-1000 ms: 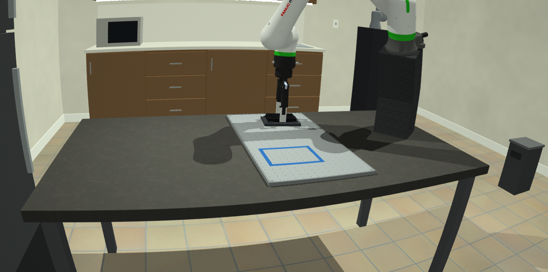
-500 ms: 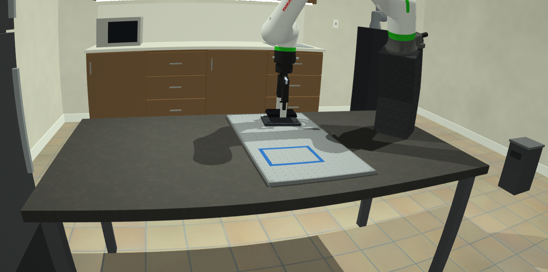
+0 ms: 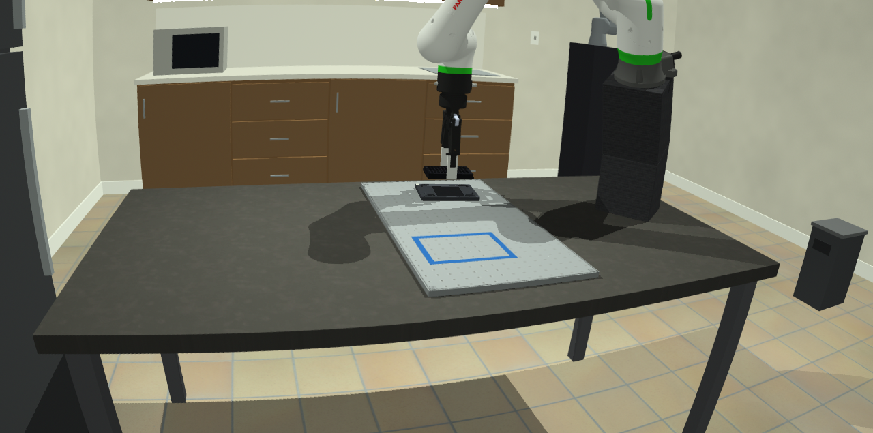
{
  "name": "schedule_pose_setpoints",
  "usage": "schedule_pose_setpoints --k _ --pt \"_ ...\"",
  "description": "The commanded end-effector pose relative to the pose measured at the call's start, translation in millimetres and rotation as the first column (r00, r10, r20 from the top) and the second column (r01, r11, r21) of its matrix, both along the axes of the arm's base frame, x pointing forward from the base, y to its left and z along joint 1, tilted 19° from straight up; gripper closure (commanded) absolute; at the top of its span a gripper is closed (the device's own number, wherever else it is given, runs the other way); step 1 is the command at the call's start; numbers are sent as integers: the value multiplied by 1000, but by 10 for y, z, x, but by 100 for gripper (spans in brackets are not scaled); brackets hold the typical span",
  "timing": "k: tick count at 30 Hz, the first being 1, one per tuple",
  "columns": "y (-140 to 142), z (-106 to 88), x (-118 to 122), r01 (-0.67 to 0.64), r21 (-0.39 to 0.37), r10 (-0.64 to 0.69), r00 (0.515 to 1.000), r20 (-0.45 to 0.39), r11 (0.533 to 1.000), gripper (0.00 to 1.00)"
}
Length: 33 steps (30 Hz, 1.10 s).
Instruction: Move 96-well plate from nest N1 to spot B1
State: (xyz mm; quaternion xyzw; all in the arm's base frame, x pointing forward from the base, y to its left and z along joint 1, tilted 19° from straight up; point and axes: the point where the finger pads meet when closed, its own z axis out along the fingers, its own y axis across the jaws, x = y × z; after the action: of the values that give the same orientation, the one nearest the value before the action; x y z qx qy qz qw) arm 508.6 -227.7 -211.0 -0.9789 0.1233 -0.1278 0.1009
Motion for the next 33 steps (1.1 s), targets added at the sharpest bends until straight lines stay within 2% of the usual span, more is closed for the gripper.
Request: schedule_pose_setpoints --k 1,11,29,33 --pt "-10 45 -12 0 0 0 1000 0 1000 100" --pt "-31 168 -48 0 0 0 1000 0 1000 100" --pt "-31 168 -48 0 0 0 1000 0 1000 100" --pt "92 197 -6 -107 -33 108 994 17 994 100"
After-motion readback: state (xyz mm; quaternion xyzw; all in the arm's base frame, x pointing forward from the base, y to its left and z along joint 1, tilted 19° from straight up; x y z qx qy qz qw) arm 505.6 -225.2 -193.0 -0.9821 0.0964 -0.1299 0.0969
